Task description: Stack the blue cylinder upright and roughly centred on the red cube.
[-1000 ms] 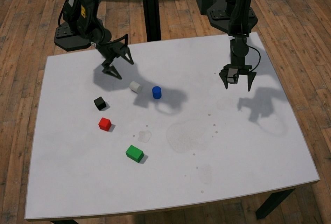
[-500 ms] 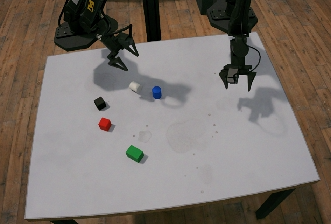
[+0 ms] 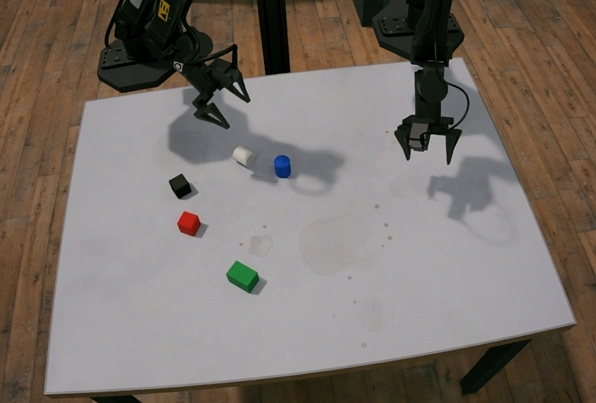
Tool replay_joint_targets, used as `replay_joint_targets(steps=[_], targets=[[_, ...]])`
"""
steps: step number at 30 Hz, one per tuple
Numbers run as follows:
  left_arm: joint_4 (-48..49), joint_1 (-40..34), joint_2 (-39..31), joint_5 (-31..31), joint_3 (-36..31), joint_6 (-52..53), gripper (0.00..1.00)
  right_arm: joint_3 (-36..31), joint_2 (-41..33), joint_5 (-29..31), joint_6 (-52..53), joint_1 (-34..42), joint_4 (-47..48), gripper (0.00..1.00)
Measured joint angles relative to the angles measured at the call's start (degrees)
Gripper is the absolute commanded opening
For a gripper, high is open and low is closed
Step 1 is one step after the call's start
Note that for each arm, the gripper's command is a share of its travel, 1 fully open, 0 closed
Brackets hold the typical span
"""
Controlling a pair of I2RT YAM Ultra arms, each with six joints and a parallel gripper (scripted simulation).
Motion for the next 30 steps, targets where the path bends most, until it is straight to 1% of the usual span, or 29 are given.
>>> replay_joint_targets(steps=[7,16,19,25,30], targets=[[0.0,0.0,0.0,0.0,0.0,0.0,1.0,4.81,4.48,1.14,1.03,1.18,-0.7,1.0],[0.0,0.0,0.0,0.0,0.0,0.0,1.0,22.36,16.31,2.27,2.08,3.48,-5.64,1.0],[0.0,0.0,0.0,0.0,0.0,0.0,1.0,26.62,18.95,1.81,1.57,3.61,-6.95,1.0],[0.0,0.0,0.0,0.0,0.0,0.0,1.0,29.31,20.65,0.87,0.66,3.54,-8.35,1.0],[0.0,0.0,0.0,0.0,0.0,0.0,1.0,29.77,20.76,0.9,0.66,3.21,-8.41,1.0]])
